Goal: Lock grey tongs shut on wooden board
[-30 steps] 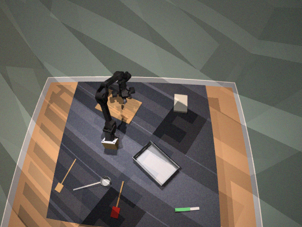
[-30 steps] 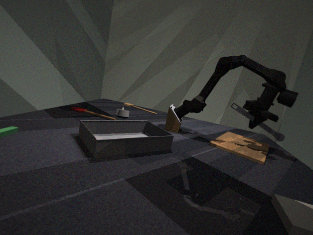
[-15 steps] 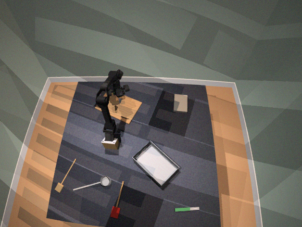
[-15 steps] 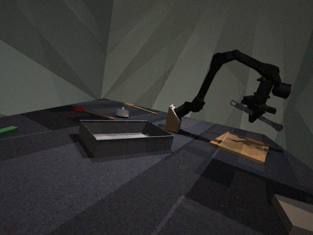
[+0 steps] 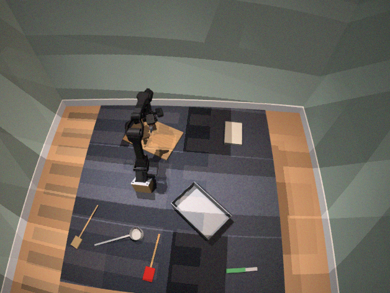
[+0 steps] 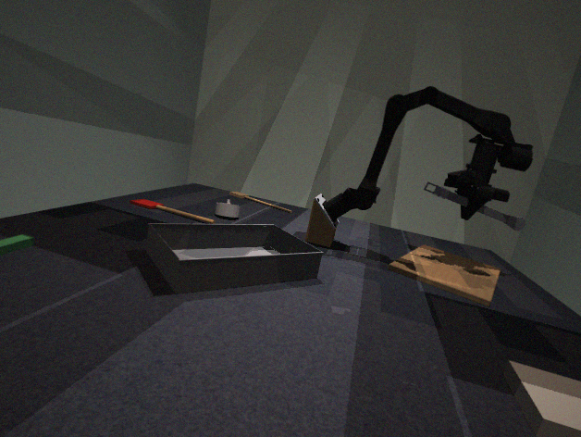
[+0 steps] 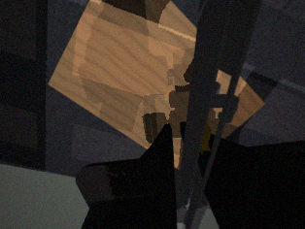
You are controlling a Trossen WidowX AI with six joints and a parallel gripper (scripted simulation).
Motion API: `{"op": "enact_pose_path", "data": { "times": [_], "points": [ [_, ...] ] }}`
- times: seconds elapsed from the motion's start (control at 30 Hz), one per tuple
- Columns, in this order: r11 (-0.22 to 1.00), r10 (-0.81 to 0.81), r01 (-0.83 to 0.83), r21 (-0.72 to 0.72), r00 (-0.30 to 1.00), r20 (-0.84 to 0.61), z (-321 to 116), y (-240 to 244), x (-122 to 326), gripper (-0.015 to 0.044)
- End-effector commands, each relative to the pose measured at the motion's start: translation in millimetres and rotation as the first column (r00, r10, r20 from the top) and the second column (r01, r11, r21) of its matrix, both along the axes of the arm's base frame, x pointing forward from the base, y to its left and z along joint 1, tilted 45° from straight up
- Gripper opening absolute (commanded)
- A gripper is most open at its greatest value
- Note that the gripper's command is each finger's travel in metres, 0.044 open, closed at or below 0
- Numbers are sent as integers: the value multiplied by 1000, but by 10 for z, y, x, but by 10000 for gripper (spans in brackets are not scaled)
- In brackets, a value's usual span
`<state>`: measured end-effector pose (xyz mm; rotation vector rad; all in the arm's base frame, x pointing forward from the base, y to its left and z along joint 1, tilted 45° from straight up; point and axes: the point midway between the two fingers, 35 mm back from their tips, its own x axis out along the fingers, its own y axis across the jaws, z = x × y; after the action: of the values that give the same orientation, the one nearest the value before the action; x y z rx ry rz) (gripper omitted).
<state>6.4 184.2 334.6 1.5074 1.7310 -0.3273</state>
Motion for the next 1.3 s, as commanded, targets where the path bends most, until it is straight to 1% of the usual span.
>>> {"op": "enact_pose_path", "data": {
  "times": [0.0,0.33,0.7,1.0,1.27],
  "points": [
    [1000,-8,8,25,1000,-11,26,-16,0,-150],
    [981,-34,62,182,987,-155,45,125,26,-150],
    [923,2,107,370,959,-282,101,229,82,-150],
    [854,67,115,507,943,-326,136,239,130,-150],
    [788,135,94,609,938,-320,128,196,159,-150]
  ]
}}
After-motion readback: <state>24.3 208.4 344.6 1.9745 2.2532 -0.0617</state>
